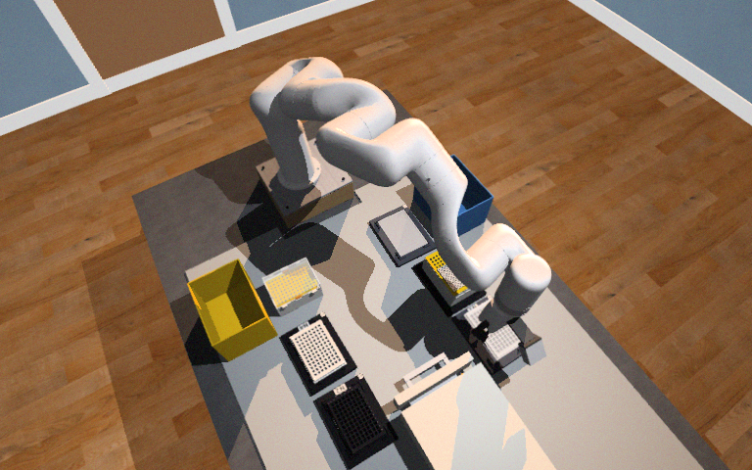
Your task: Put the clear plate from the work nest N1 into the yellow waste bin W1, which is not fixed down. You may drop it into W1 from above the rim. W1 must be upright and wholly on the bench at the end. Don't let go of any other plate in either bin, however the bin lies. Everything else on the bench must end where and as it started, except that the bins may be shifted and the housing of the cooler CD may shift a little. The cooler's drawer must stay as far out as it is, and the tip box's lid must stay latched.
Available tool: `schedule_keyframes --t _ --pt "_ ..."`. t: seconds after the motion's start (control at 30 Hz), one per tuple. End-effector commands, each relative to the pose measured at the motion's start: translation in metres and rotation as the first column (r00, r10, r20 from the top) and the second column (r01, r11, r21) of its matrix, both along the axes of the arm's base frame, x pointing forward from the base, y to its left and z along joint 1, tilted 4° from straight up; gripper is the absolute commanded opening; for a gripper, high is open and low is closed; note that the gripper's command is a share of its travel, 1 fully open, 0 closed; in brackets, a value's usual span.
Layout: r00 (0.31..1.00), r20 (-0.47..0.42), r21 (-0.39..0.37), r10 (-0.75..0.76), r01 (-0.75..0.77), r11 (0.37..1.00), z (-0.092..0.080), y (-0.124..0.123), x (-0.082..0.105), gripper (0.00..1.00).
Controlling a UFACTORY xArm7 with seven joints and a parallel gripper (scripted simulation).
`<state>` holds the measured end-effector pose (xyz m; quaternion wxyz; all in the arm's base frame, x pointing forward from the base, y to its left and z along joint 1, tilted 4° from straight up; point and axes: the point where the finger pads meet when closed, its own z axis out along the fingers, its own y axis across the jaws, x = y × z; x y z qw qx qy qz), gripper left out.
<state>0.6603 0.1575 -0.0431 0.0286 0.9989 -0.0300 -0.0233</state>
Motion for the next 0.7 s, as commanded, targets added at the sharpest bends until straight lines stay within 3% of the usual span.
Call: schedule_keyframes --t 0.0,0.67 --pt "1.0 0.007 0.002 0.0 0.0 1.0 0.009 0.001 0.002 0.0" --pt "1.0 0.007 0.002 0.0 0.0 1.0 0.039 0.003 0.004 0.0"
